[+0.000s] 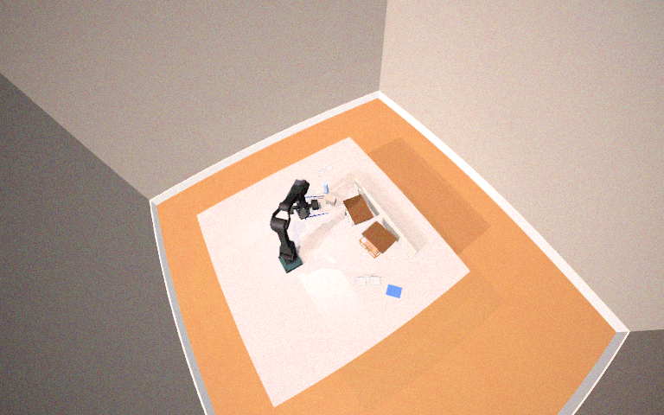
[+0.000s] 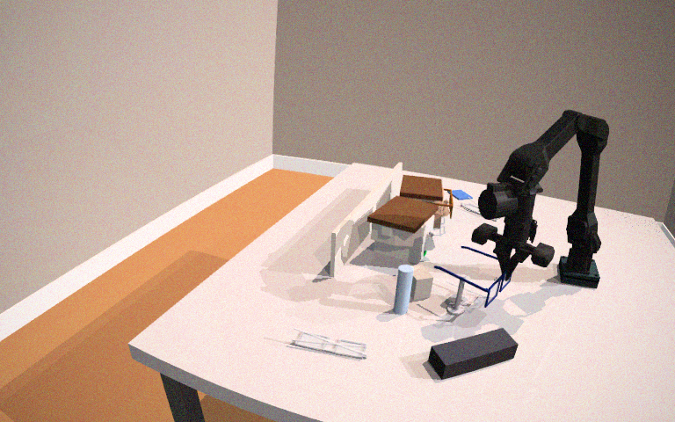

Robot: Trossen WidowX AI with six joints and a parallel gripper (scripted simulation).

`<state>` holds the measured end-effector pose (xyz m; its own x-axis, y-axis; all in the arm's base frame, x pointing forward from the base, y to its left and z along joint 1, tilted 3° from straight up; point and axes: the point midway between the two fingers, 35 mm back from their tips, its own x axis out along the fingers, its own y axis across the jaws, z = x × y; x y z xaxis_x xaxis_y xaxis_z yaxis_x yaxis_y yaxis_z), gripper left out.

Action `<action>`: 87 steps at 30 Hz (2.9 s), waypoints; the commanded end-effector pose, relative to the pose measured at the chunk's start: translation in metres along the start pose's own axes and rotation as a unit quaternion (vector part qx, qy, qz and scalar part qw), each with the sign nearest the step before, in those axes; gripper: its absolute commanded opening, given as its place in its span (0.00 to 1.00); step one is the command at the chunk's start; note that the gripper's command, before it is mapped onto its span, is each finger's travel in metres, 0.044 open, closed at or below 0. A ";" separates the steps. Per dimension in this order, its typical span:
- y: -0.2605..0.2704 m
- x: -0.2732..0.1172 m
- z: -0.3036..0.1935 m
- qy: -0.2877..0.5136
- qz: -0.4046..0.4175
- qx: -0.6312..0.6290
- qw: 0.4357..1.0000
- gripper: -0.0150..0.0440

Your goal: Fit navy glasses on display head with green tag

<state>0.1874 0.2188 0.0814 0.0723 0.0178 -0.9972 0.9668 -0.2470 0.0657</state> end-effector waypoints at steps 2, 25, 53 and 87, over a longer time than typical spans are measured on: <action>-0.002 0.001 0.005 -0.002 -0.001 0.000 1.000 0.25; -0.003 0.001 0.010 -0.002 -0.001 0.000 1.000 0.25; -0.002 -0.033 -0.002 -0.002 -0.001 0.000 1.000 0.25; 0.018 -0.059 0.013 -0.002 -0.002 -0.355 0.935 0.25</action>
<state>0.1966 0.2038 0.1416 0.0756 0.0155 -0.9970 0.9158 0.3944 0.0755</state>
